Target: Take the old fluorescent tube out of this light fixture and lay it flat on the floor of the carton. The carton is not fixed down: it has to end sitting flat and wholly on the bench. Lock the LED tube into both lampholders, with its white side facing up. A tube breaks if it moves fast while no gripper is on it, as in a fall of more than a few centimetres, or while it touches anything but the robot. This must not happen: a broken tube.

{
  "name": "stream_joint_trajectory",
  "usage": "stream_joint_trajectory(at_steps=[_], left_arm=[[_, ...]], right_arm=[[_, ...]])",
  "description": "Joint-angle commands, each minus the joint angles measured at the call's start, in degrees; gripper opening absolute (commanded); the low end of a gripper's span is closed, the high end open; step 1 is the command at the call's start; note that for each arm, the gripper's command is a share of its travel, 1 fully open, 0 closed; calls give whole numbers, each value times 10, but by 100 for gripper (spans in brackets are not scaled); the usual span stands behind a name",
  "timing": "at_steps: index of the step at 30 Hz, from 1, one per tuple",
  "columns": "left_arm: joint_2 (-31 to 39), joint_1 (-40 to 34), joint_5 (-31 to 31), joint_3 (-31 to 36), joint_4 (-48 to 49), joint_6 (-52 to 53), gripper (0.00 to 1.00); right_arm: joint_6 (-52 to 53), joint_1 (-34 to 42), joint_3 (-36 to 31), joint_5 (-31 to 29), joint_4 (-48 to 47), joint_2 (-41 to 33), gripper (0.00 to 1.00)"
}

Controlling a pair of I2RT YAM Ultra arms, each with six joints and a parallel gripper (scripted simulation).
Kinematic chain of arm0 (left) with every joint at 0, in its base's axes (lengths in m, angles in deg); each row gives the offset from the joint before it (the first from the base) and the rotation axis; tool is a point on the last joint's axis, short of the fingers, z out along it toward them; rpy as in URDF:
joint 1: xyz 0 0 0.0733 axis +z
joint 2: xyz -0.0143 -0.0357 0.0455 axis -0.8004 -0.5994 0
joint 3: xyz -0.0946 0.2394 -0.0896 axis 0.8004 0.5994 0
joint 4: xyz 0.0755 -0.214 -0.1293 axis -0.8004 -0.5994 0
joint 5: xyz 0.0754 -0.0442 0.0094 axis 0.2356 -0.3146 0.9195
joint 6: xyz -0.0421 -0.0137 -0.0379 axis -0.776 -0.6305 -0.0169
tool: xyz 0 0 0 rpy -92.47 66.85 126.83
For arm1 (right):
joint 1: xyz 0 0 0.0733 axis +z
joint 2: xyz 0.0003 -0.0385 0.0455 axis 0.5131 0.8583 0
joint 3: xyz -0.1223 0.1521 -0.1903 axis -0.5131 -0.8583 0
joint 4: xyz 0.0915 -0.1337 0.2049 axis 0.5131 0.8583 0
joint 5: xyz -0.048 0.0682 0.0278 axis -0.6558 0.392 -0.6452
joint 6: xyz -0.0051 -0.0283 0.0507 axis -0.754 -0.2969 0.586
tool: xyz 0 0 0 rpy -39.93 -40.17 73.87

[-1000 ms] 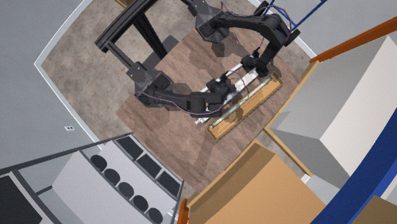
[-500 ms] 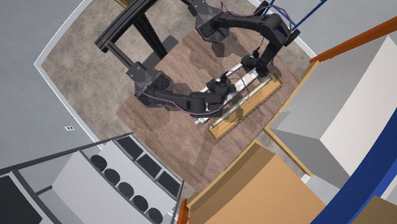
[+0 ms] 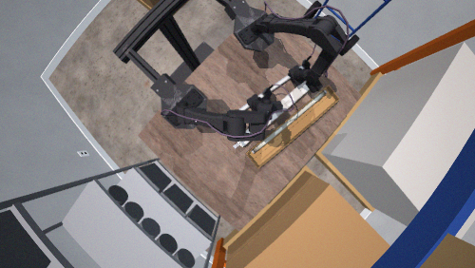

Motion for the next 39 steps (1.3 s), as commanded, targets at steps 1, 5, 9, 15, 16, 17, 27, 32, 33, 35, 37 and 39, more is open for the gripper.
stream_joint_trajectory(at_steps=[1,5,9,15,16,17,27,32,33,35,37,39], left_arm=[[13,4,7,1,-14,1,11],[17,1,7,4,-20,-2,11],[15,0,8,5,-20,-4,11],[23,-4,8,2,-28,-5,11],[26,-7,8,3,-29,-5,11],[25,-7,8,3,-26,-4,11],[41,-10,9,9,-47,-7,11],[52,-10,10,12,-56,-8,11],[53,-7,10,16,-57,-8,11],[50,-7,10,16,-54,-8,11],[54,-6,9,10,-58,-8,11],[57,-10,10,11,-59,-8,11]], right_arm=[[1,14,4,9,8,-24,11],[6,15,-14,9,11,-27,11],[7,16,-3,8,12,-26,11],[9,17,-9,8,18,-32,11],[9,18,-16,8,19,-33,11],[9,18,-2,9,17,-32,11],[14,23,-9,10,33,-48,11],[17,26,-7,11,39,-58,11],[18,26,-12,11,40,-59,11],[14,26,-12,11,38,-59,11],[18,26,-13,11,40,-60,11],[18,28,-10,11,40,-63,11]])
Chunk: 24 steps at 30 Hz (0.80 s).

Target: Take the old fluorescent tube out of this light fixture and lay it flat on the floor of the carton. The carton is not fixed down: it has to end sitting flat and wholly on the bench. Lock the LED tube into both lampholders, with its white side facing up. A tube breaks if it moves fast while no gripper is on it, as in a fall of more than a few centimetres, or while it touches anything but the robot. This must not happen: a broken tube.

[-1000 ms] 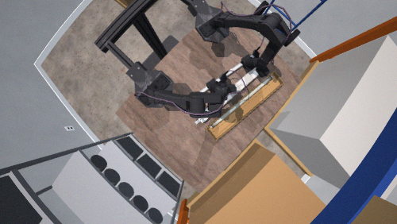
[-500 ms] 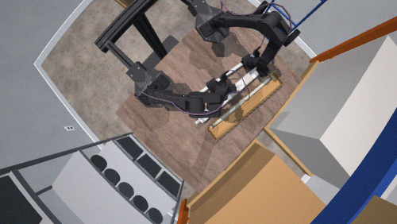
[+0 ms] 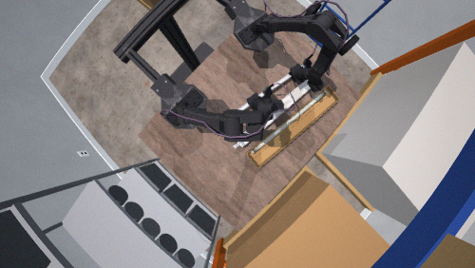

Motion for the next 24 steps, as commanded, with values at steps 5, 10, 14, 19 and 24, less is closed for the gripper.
stream_joint_trajectory(at_steps=[5,10,14,19,24], left_arm=[[-1,9,-6,-6,6,1,11],[9,2,-4,13,12,5,11],[16,4,6,15,0,3,11],[25,7,5,27,31,8,11],[32,4,-7,39,48,11,11]], right_arm=[[-3,17,11,9,-13,-24,11],[7,18,-3,-4,-11,-25,11],[3,18,-9,2,-11,-26,11],[12,21,-20,-15,-21,-28,11],[16,26,-27,-25,-30,-29,11]])
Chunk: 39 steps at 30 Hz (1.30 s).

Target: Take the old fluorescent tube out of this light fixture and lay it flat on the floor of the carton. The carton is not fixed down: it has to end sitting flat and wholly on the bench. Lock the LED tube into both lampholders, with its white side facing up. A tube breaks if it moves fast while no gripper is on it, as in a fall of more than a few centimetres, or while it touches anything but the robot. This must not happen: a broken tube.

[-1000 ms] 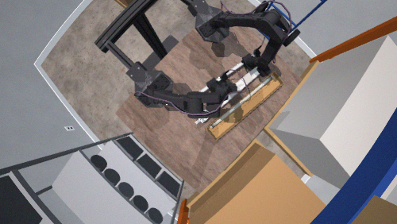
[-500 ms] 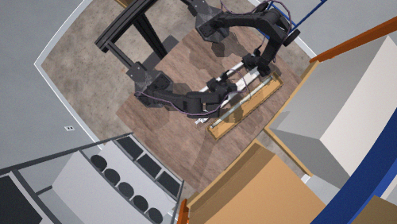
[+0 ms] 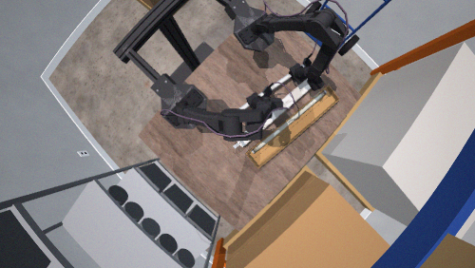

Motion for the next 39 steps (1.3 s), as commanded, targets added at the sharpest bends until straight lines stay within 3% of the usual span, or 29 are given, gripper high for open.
stream_joint_trajectory(at_steps=[1,39], left_arm=[[18,7,-1,17,23,7,11],[60,9,-6,94,109,22,11]], right_arm=[[8,17,-12,-9,-13,-23,11],[29,46,-50,-60,-61,-39,11]])
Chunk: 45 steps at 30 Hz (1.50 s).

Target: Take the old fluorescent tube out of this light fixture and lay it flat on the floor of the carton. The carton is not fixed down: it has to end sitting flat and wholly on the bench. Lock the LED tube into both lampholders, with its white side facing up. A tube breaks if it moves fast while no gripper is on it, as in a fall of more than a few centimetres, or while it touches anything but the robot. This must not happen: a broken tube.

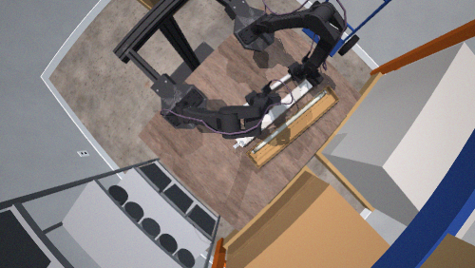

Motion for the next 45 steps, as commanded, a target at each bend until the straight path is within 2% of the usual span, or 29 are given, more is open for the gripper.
stream_joint_trajectory(at_steps=[1,16,19,21,33,38,40,45], left_arm=[[13,1,8,13,7,5,11],[45,14,-13,75,114,21,11],[41,14,-5,76,96,19,11],[50,0,-6,77,103,20,11],[57,19,-22,100,145,26,11],[32,16,-24,106,139,25,11],[36,19,-15,104,141,26,11],[38,10,-25,84,122,26,11]], right_arm=[[5,15,-5,-3,-4,-21,11],[26,41,-42,-65,-61,-28,11],[21,41,-37,-55,-52,-28,11],[14,42,-44,-60,-59,-30,11],[32,50,-56,-82,-78,-29,11],[27,52,-58,-79,-78,-20,11],[32,53,-41,-81,-78,-14,11],[30,53,-51,-80,-79,-19,11]])
